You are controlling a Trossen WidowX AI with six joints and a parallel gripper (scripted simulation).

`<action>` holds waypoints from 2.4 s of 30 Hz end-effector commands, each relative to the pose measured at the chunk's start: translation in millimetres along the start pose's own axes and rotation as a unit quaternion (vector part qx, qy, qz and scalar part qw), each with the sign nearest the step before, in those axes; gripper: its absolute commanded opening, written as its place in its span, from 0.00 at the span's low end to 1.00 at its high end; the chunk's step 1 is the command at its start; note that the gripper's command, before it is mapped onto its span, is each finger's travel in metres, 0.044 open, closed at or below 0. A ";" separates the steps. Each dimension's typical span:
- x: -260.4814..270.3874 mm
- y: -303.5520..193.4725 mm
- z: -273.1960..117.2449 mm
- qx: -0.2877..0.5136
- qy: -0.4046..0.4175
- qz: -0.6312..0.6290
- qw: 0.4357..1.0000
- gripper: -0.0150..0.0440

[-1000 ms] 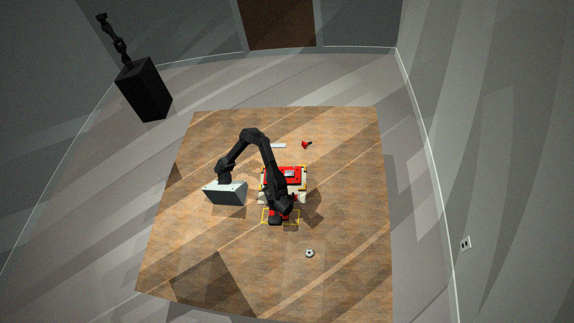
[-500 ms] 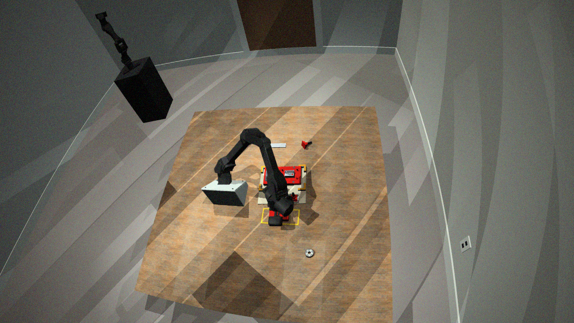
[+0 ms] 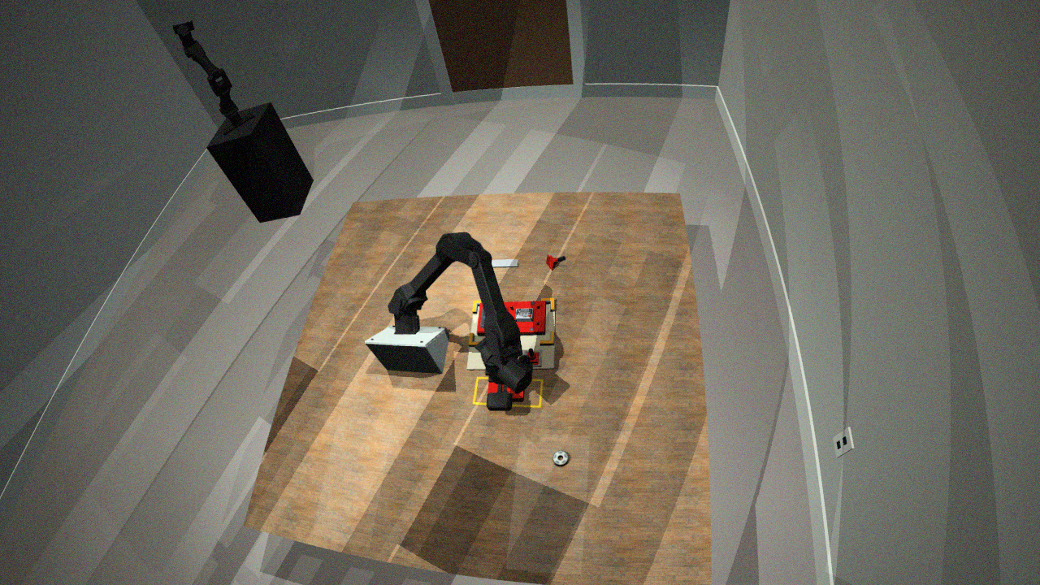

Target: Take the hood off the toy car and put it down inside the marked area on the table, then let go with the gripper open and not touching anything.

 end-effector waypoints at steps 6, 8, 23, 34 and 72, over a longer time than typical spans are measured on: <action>0.0 0.1 5.3 -0.001 0.001 0.001 1.000 0.25; 0.0 0.1 6.2 -0.001 0.001 0.001 1.000 0.25; 0.1 0.0 13.6 -0.001 0.001 0.001 1.000 0.25; 0.2 -0.1 12.3 0.000 0.000 0.000 1.000 0.65; -1.1 -0.1 -59.4 0.000 0.002 0.000 1.000 1.00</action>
Point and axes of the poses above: the point midway between the two fingers, 35 mm back from their tips, its own z axis out along the fingers, its own x axis across the jaws, y = z × x, the point moved 8 cm from there along -z, back along the fingers, and after that the axes turned 13 degrees about z, right-handed, at the moved point
